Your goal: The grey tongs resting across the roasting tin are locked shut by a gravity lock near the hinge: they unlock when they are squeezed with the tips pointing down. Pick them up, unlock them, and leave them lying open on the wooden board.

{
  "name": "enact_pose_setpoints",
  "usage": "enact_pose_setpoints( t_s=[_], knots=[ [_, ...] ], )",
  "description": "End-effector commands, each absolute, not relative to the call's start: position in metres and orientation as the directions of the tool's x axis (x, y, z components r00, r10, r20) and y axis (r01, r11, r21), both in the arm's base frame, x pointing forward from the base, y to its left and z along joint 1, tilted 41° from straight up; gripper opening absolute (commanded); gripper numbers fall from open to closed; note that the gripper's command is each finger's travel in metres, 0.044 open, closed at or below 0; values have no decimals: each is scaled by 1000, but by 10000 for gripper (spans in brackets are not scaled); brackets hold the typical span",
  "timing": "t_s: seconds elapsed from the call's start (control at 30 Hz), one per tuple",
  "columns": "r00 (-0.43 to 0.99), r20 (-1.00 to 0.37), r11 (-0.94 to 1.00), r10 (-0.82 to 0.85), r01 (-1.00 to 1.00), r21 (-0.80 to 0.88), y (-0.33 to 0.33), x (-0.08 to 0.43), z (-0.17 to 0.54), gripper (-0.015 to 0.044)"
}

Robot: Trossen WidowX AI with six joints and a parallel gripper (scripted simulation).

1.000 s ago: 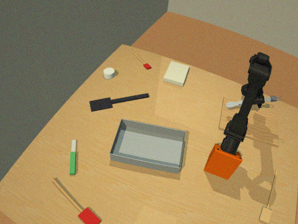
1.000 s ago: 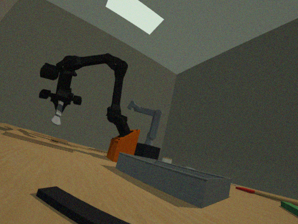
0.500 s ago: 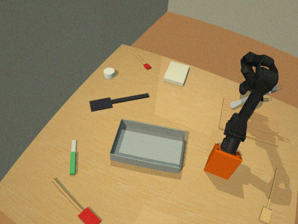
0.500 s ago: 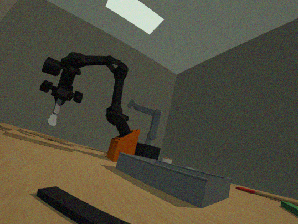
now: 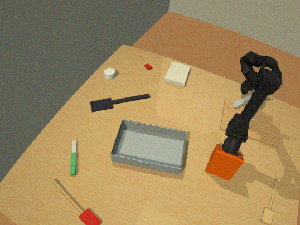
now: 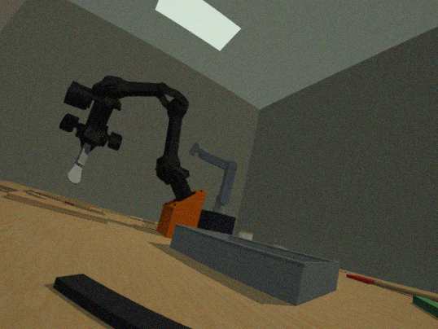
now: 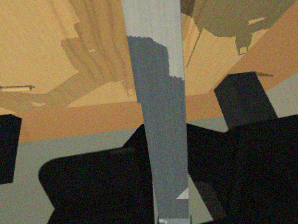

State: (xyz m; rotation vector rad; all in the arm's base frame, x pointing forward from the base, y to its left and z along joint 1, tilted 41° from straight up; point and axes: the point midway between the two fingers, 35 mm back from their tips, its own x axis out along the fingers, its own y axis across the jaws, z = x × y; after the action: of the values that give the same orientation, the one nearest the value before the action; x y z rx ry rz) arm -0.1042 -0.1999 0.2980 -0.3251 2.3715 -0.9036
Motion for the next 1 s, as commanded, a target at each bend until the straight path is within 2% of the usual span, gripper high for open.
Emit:
enact_pose_setpoints(
  t_s=[0.0, 0.77, 0.97],
  knots=[
    [-811, -419, 736, -408, -20, -677, -197, -105, 300, -150],
    [-811, -419, 736, -408, -20, -677, -197, -105, 300, -150],
    [-782, -475, 762, -405, -1, -648, -200, -107, 292, -150]
  ],
)
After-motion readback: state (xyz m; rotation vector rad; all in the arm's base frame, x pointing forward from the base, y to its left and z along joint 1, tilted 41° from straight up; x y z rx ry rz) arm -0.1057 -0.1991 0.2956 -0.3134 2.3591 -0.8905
